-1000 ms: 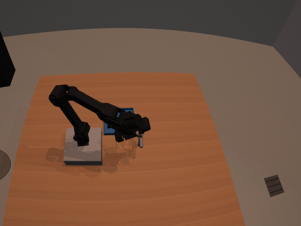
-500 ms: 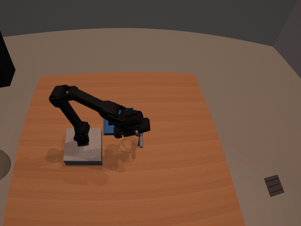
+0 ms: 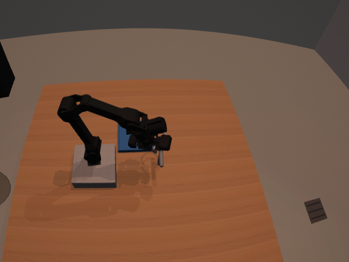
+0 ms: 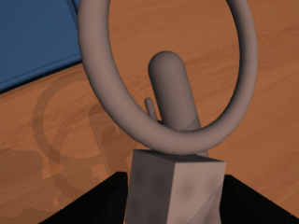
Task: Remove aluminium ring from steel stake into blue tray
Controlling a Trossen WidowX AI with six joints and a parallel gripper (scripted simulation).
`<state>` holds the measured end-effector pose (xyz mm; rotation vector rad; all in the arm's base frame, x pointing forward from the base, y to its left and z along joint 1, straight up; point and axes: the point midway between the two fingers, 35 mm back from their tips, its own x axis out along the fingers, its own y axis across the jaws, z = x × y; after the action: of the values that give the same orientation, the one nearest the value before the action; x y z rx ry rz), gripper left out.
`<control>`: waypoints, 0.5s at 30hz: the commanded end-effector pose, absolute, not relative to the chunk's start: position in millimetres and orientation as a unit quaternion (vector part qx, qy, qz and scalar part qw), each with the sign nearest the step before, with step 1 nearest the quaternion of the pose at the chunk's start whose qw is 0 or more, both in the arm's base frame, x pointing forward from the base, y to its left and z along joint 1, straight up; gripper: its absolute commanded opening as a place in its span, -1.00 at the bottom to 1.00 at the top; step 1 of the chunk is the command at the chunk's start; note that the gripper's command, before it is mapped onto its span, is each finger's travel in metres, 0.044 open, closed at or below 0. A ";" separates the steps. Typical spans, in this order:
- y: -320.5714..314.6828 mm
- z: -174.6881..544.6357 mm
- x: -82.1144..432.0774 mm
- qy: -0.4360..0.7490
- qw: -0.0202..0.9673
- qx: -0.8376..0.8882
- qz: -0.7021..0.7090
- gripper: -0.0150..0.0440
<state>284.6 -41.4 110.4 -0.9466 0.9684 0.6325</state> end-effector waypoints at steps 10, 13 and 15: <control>-29.7 105.0 280.9 0.524 0.735 -0.361 0.231 -0.49; -26.8 103.9 279.4 0.542 0.734 -0.347 0.215 -0.49; -25.0 103.3 278.4 0.554 0.733 -0.338 0.203 -0.49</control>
<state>277.9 -26.3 102.7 -0.7651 1.1886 0.4832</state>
